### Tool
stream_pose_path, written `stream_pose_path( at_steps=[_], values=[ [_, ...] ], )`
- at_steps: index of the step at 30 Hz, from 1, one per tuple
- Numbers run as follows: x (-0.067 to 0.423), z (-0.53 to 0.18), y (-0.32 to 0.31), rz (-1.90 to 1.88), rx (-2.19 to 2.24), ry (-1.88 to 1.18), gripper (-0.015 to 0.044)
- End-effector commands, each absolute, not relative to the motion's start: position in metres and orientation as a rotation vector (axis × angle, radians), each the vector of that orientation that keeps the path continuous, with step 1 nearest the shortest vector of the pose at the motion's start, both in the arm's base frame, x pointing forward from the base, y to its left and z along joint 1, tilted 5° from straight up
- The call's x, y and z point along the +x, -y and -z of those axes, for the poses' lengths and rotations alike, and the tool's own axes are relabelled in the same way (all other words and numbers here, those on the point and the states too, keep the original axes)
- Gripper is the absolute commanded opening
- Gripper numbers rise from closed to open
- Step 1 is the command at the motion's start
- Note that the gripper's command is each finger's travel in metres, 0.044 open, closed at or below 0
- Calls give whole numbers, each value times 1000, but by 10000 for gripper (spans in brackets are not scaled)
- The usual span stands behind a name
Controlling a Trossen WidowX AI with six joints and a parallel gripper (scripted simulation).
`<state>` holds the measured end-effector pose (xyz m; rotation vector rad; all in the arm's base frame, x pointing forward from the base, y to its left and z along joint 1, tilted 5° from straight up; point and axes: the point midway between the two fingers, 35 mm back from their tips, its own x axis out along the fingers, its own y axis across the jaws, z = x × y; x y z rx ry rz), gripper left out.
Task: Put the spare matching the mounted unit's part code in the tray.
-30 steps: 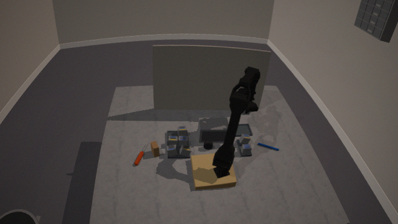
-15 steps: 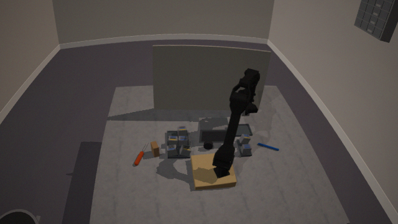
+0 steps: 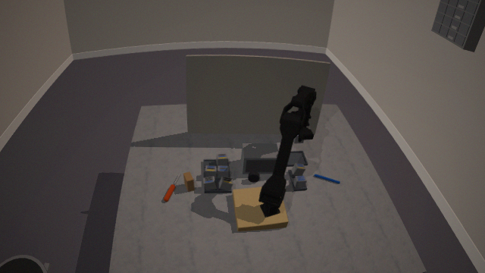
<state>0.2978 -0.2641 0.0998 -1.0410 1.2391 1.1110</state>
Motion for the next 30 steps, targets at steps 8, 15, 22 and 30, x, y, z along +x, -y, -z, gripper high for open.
stream_pose_path(
  at_steps=[8,15,22,30],
  values=[
    [298,-92,265,-1110,-1045,-1241,0],
    [299,-86,264,-1110,-1045,-1241,0],
    [299,-81,264,-1110,-1045,-1241,0],
    [299,-75,264,-1110,-1045,-1241,0]
  ],
)
